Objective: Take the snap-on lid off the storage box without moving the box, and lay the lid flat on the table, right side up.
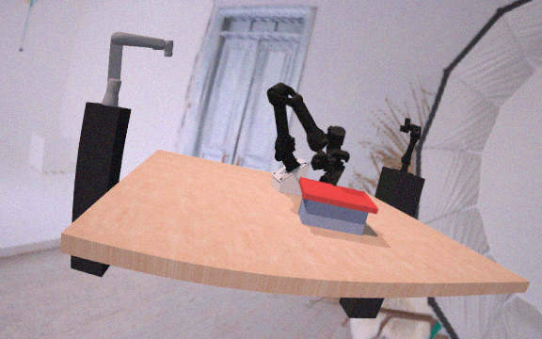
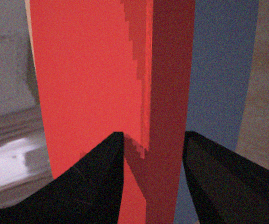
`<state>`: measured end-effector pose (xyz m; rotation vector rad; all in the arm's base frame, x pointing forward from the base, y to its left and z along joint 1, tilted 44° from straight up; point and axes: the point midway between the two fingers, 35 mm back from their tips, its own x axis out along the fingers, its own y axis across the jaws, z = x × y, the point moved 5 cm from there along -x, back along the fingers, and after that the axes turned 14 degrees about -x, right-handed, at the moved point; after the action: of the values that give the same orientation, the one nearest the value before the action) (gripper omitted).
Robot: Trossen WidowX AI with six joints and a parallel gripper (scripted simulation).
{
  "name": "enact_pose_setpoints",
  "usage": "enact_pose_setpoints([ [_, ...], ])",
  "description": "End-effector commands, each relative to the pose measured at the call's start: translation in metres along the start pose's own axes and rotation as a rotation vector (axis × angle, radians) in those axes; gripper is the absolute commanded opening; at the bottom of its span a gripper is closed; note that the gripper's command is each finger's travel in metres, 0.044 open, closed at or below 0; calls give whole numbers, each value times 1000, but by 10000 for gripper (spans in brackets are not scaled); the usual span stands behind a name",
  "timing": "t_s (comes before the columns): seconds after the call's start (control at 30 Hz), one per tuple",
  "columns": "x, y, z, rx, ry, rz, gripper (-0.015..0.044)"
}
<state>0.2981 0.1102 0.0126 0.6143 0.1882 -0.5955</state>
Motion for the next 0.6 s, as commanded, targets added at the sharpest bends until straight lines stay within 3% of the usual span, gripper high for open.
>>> enact_pose_setpoints([
  [0.0,1,1,0,0,1,1,0],
  [0.57,2,2,0,0,0,1,0],
])
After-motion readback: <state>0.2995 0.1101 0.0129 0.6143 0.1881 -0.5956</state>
